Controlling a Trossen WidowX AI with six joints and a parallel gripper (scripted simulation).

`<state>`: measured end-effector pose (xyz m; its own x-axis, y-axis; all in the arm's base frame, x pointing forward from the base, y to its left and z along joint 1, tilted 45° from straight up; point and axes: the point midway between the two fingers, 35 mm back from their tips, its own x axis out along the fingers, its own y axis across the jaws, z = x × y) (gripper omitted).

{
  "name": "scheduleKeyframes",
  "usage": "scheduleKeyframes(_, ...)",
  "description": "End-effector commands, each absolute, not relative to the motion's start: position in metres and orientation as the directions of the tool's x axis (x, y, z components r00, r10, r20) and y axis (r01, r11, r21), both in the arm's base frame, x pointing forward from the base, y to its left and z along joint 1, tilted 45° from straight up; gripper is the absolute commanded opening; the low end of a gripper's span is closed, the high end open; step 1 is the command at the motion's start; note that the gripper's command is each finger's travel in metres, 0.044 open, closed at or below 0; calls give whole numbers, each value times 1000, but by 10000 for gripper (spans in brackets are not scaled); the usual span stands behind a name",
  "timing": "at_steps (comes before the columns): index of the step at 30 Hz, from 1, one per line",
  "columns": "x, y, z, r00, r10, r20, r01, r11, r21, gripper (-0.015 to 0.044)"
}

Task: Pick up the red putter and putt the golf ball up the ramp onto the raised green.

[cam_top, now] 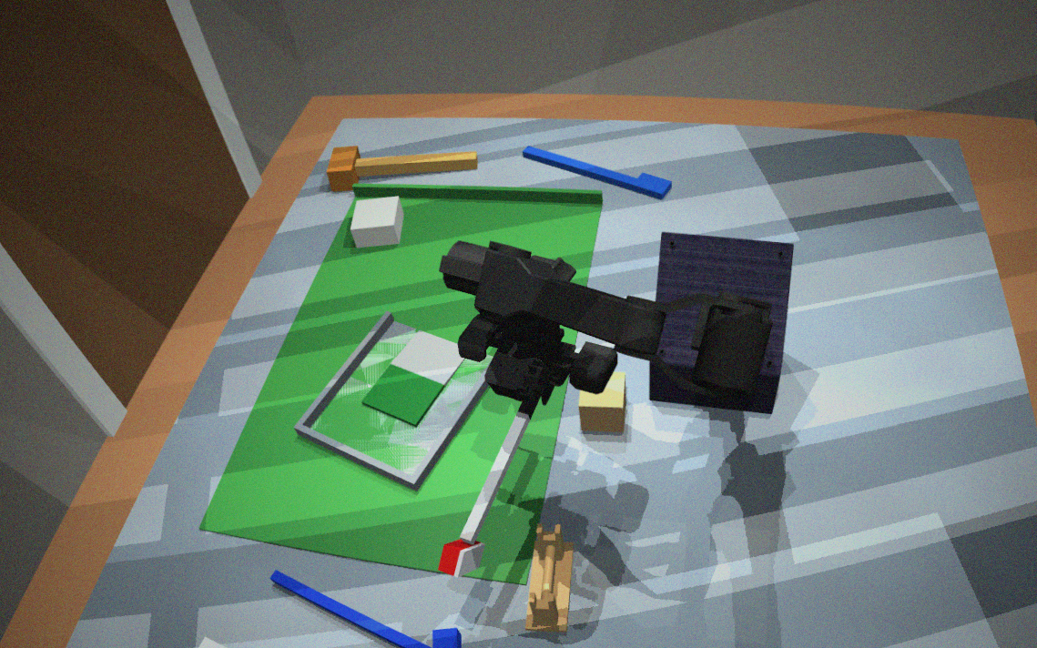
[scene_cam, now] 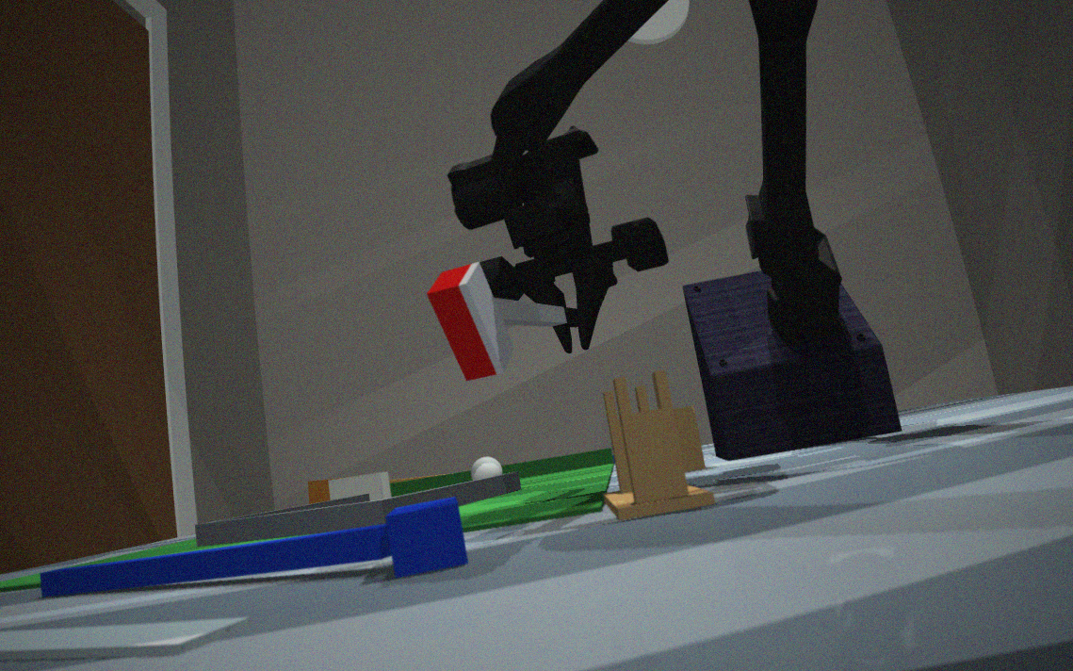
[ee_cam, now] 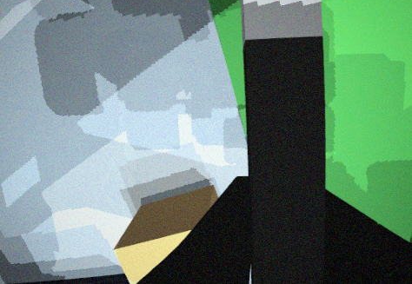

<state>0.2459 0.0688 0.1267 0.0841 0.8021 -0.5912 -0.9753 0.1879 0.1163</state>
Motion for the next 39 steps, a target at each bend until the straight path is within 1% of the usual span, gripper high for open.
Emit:
scheduleKeyframes(1,256,44,109,105,777,-621,-926,304,224,0)
scheduleKeyframes(10,262,-8,70,120,728,-675,-749,513,419,0)
scheduleKeyframes(21,248,-69,22,110,687,-718,-424,686,591,0)
scheduleKeyframes(30,223,-112,-17,89,675,-732,-110,737,666,0)
scheduleKeyframes(39,188,-143,-53,67,683,-728,194,707,681,0)
